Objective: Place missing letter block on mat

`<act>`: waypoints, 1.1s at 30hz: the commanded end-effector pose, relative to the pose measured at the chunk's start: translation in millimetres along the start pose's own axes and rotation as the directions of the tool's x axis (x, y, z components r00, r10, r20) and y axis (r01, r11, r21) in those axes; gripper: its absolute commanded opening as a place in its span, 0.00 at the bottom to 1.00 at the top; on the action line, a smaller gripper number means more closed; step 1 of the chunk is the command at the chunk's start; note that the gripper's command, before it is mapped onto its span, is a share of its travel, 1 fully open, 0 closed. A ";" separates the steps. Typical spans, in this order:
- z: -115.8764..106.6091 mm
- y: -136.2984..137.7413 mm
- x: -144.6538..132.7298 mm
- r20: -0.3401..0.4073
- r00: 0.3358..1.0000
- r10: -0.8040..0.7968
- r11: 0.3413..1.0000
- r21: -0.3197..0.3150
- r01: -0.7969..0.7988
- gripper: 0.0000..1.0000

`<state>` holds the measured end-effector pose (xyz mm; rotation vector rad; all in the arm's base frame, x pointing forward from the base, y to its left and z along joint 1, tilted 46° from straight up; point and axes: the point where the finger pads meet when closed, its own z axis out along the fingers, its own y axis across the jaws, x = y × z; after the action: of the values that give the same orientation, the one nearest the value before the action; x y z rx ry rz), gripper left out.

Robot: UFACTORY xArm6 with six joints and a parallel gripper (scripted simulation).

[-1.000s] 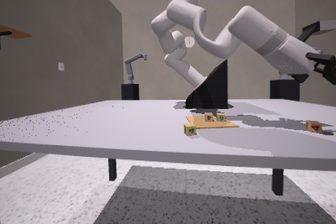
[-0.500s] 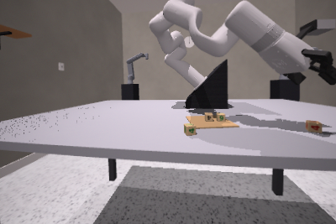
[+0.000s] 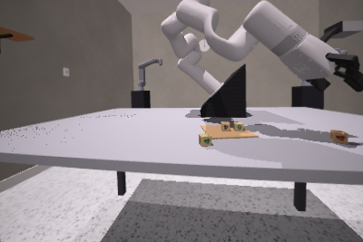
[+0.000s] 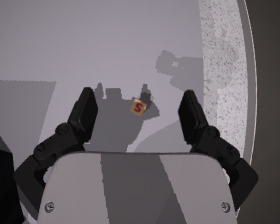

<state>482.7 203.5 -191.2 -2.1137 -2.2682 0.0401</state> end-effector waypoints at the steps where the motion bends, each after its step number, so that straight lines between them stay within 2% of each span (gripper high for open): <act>1: -1.4 1.4 1.5 -0.001 1.000 -0.002 1.000 -0.004 0.002 1.00; 29: -2.0 1.4 1.1 -0.001 1.000 -0.002 1.000 -0.004 0.002 1.00; 31: -13.0 1.0 -7.3 -0.001 1.000 -0.002 1.000 -0.004 0.002 1.00; 33: -42.3 -2.8 -30.8 -0.002 1.000 -0.002 1.000 -0.004 0.002 1.00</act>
<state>481.2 197.8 -185.6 -2.1099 -2.2692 0.0465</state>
